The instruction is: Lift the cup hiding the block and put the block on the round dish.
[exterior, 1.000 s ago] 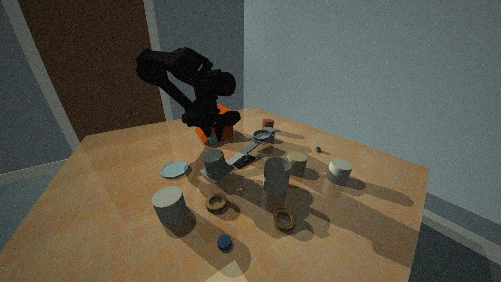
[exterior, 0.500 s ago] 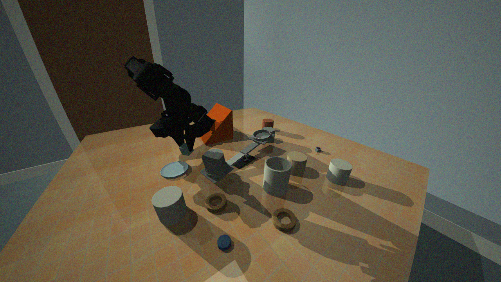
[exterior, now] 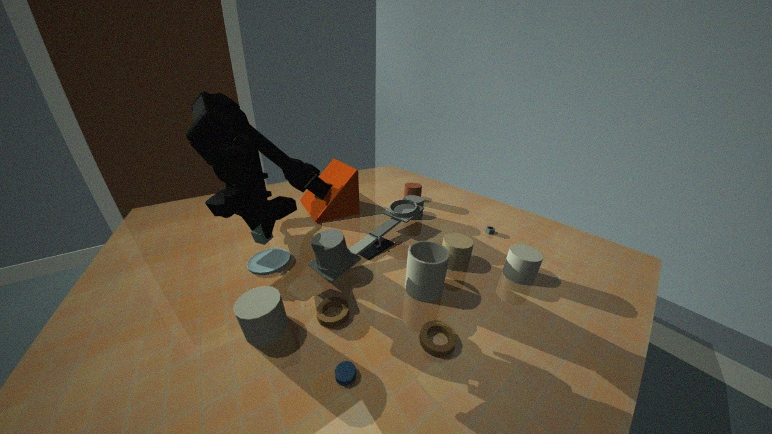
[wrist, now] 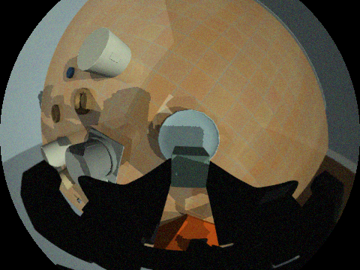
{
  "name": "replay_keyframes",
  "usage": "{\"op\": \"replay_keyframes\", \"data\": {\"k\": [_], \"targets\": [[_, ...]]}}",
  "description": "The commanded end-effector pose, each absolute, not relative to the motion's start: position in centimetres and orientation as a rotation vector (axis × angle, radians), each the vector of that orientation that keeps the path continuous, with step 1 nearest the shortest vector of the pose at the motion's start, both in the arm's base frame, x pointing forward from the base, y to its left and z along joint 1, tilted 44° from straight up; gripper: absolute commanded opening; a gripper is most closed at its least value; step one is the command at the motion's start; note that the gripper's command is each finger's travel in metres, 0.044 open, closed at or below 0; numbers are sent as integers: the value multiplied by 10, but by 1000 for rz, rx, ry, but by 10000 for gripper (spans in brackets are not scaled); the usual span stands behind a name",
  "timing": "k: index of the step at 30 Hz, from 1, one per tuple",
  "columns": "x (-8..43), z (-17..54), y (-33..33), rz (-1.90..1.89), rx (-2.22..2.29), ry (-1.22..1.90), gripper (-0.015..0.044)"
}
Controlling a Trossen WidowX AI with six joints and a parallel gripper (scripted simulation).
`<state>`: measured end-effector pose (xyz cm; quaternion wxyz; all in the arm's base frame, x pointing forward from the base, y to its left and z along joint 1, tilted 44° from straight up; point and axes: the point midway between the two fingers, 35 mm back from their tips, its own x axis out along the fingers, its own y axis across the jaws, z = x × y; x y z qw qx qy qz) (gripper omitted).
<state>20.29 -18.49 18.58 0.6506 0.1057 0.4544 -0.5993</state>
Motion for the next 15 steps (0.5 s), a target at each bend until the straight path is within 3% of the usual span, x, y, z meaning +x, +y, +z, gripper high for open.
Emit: {"op": "replay_keyframes", "data": {"k": [1,15], "targets": [[200,179,-191,-1362,233,1040,0],[195,155,-214,-1363,231,1038,0]]}}
